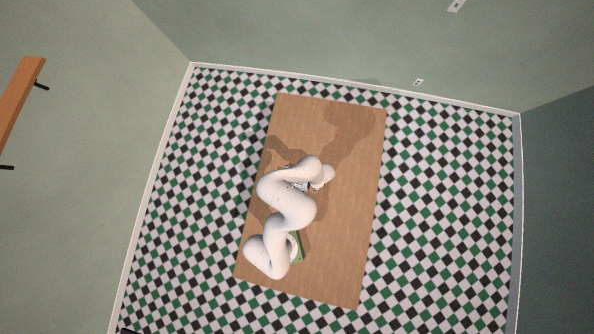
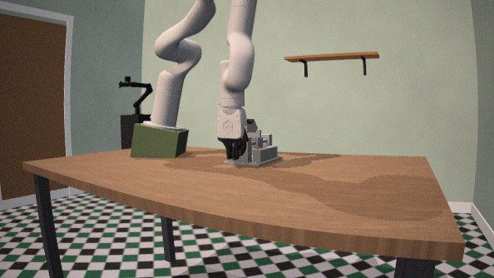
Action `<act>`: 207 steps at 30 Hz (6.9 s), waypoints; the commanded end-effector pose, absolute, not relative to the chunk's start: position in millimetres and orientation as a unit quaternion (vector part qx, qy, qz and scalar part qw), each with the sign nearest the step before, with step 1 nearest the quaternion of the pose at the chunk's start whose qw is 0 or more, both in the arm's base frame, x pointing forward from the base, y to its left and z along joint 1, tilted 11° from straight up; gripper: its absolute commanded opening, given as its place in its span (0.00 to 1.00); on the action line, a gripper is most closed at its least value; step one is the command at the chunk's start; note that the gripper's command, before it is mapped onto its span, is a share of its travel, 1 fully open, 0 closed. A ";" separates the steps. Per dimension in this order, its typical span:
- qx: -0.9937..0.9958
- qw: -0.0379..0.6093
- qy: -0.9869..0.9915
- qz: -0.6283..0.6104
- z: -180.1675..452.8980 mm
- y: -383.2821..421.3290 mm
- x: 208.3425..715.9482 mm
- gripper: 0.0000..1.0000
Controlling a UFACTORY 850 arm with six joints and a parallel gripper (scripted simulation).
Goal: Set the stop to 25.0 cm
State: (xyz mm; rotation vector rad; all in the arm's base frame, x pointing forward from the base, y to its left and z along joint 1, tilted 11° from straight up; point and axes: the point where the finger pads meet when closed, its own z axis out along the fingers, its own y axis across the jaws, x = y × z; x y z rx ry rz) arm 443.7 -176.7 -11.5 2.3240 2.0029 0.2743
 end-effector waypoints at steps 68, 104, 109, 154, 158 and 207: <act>0.754 0.033 0.650 0.089 39.9 -177.4 413.3 0.06; 0.754 0.033 0.650 0.089 -2.7 -178.8 450.9 0.06; 0.754 0.033 0.650 0.089 -7.4 -177.9 447.8 0.06; 0.754 0.033 0.650 0.089 30.8 -174.8 400.9 0.06; 0.754 0.033 0.650 0.089 33.9 -175.5 403.9 0.06; 0.754 0.033 0.650 0.089 16.8 -181.0 453.9 0.06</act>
